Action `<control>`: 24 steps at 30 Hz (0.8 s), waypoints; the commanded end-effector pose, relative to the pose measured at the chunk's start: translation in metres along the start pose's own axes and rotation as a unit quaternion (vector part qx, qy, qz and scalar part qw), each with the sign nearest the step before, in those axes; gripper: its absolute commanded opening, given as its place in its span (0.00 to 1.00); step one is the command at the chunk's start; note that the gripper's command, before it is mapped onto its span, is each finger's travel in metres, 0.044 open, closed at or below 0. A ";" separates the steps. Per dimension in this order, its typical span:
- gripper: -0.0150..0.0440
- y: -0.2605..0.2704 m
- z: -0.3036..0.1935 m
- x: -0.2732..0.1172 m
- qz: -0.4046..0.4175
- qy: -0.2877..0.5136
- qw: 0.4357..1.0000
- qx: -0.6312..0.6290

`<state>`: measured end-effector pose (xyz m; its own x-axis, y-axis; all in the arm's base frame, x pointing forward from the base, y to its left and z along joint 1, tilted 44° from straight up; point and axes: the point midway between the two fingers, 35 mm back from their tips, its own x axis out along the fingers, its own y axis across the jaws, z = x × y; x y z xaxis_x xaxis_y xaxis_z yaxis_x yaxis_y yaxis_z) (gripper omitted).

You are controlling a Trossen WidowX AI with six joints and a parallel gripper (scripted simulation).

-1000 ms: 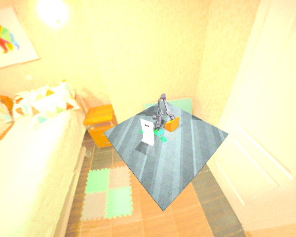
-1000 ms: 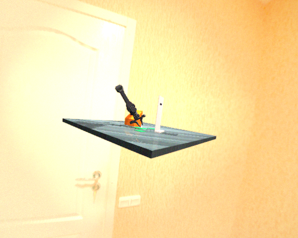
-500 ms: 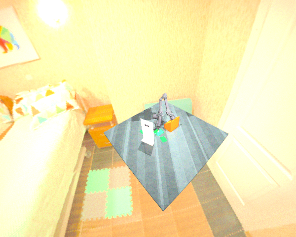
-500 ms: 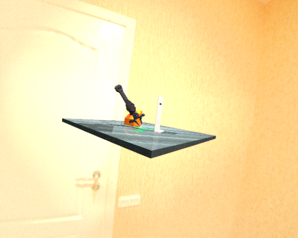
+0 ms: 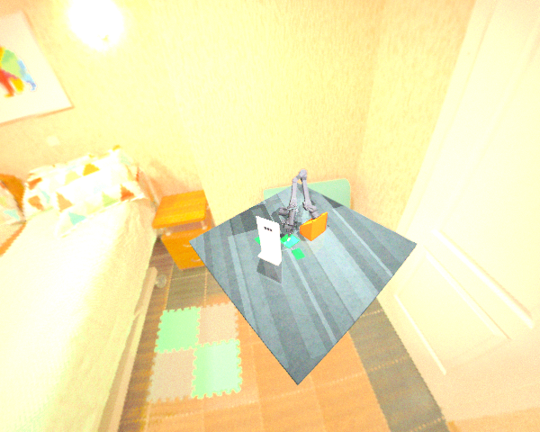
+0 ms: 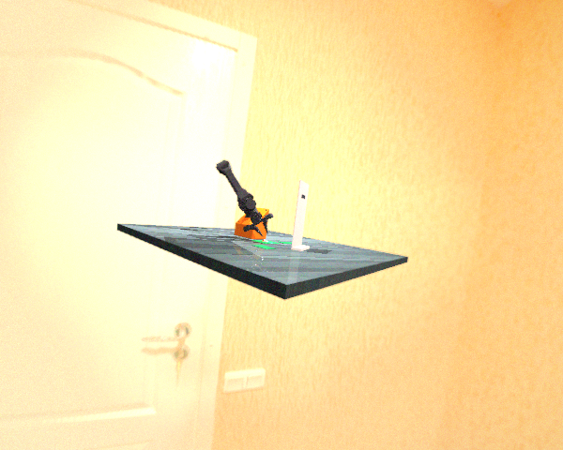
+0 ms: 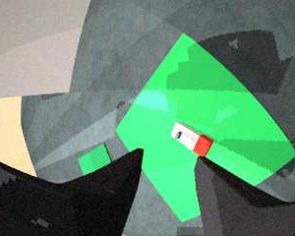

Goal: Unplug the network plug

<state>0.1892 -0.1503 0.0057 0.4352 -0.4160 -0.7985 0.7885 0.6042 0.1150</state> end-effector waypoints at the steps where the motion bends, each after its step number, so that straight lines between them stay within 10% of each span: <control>1: 0.52 0.000 0.000 -0.002 -0.002 -0.001 1.000 0.003; 24: 0.52 0.017 0.002 -0.020 -0.002 0.003 1.000 0.004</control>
<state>0.1943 -0.1352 0.0216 0.4294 -0.4110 -0.8042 0.7906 0.6015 0.1148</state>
